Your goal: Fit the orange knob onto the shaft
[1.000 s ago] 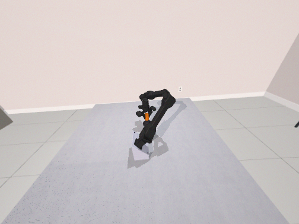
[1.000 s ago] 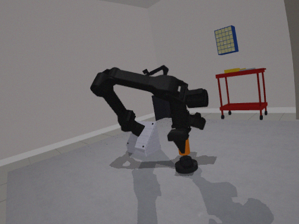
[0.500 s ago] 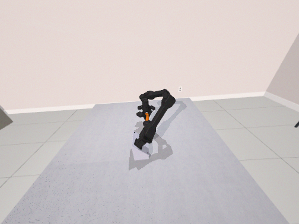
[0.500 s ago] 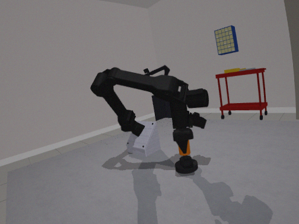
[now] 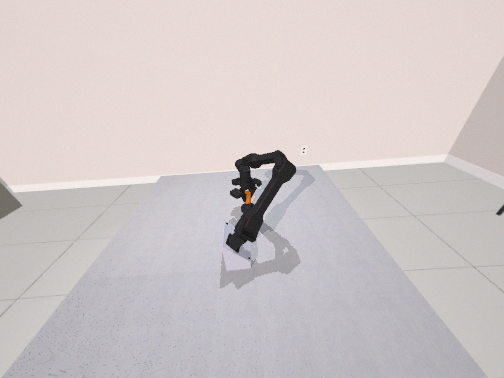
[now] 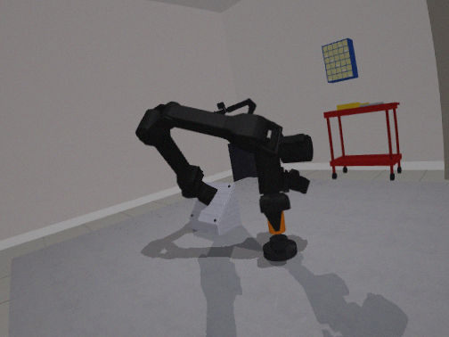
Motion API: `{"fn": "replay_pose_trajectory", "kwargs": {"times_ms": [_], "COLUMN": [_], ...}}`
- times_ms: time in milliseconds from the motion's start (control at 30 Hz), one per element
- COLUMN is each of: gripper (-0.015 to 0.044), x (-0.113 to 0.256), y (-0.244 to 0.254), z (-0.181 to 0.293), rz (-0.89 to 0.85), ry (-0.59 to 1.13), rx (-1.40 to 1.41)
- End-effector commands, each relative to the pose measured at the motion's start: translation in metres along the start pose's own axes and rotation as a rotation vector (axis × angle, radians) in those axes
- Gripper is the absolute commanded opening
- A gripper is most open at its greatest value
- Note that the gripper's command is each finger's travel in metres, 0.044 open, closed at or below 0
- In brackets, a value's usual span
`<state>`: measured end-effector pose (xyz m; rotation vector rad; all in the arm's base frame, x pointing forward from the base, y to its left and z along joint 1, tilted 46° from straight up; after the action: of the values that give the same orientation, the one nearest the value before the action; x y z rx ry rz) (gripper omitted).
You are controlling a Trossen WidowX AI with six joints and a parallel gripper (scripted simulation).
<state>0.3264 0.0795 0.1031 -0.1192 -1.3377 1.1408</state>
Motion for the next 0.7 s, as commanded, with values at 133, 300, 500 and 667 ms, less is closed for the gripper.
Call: {"fn": "replay_pose_trajectory", "kwargs": {"times_ms": [133, 300, 500, 667], "gripper": [0.0000, 0.0000, 0.0000, 0.0000], "x": [0.0039, 0.0030, 0.0001, -0.0008], "y": [-0.0009, -0.0008, -0.0008, 0.0001], "z": [-0.0009, -0.0023, -0.0016, -0.0006], "rz": [0.003, 0.003, 0.003, 0.003], "ry": [-0.003, -0.003, -0.003, -0.003], "rx": [0.053, 0.209, 0.209, 0.209]}}
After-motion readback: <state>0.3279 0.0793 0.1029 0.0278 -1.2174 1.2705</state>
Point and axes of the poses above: the point midway between the two fingers, 35 mm back from their tips, its own x axis back along the fingers, its own y axis across the jaws, z = x × y, the point moved 7 cm from there along x, back along the fingers, and after that the axes turned 13 degrees about -x, right-handed, at the moved point
